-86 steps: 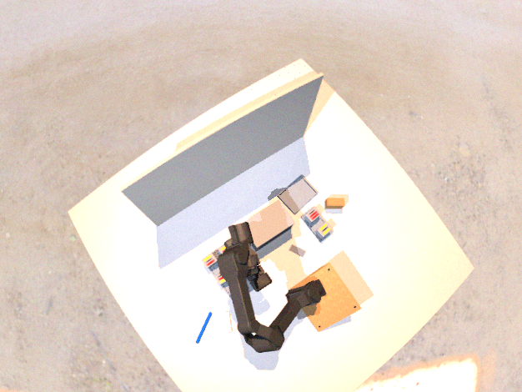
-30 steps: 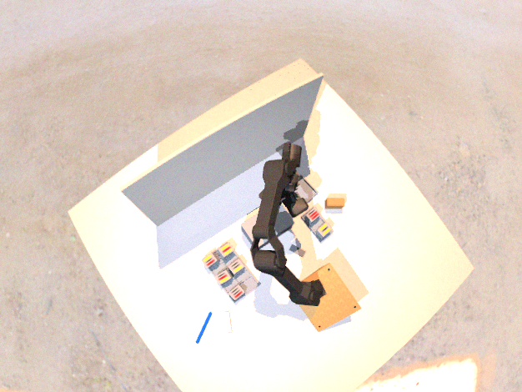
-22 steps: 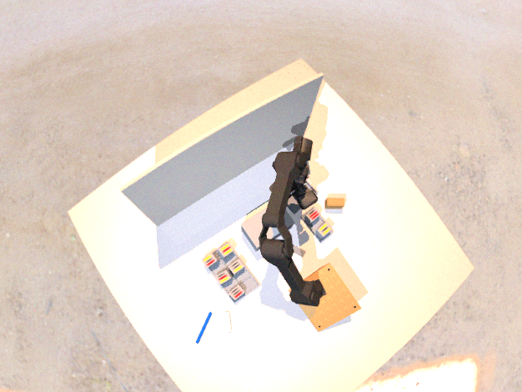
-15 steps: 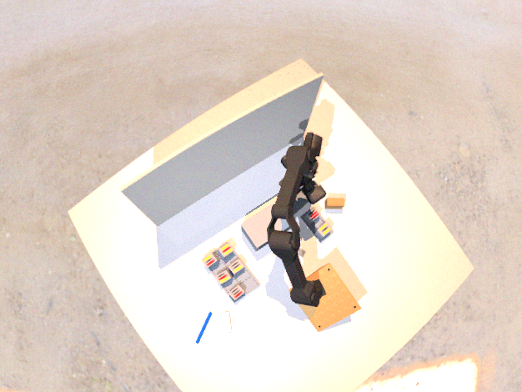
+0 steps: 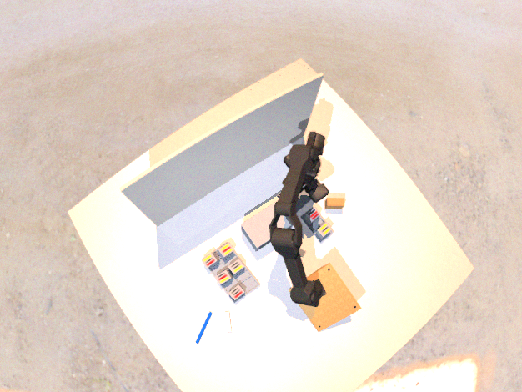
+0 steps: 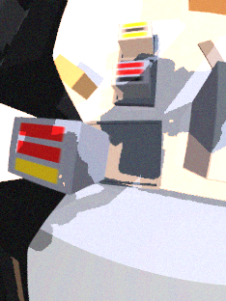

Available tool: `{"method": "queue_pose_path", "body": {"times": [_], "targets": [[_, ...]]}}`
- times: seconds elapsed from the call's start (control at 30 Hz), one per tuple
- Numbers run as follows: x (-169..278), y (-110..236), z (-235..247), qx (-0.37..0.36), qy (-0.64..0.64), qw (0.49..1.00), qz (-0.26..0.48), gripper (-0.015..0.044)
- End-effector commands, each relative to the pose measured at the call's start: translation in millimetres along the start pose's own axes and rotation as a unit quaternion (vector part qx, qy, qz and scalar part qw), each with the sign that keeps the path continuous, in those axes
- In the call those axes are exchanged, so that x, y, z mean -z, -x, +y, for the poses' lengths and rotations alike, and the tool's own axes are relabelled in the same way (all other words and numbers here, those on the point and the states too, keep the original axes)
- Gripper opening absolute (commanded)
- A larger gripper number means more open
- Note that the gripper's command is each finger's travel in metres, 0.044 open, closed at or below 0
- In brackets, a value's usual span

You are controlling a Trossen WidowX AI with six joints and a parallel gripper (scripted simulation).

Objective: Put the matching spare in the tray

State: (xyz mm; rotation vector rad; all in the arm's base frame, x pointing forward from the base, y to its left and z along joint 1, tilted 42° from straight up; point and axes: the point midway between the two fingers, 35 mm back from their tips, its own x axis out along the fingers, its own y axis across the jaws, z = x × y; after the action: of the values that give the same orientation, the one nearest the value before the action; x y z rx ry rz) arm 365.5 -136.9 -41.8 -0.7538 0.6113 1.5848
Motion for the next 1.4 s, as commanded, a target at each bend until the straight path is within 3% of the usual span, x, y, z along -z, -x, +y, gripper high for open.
{"method": "queue_pose_path", "body": {"times": [0.0,1.37], "targets": [[0,-4,0,0.000,-0.001,1.000,-0.001,0.0000],[1,-39,-3,0.000,-0.001,1.000,-0.001,0.0000]]}}
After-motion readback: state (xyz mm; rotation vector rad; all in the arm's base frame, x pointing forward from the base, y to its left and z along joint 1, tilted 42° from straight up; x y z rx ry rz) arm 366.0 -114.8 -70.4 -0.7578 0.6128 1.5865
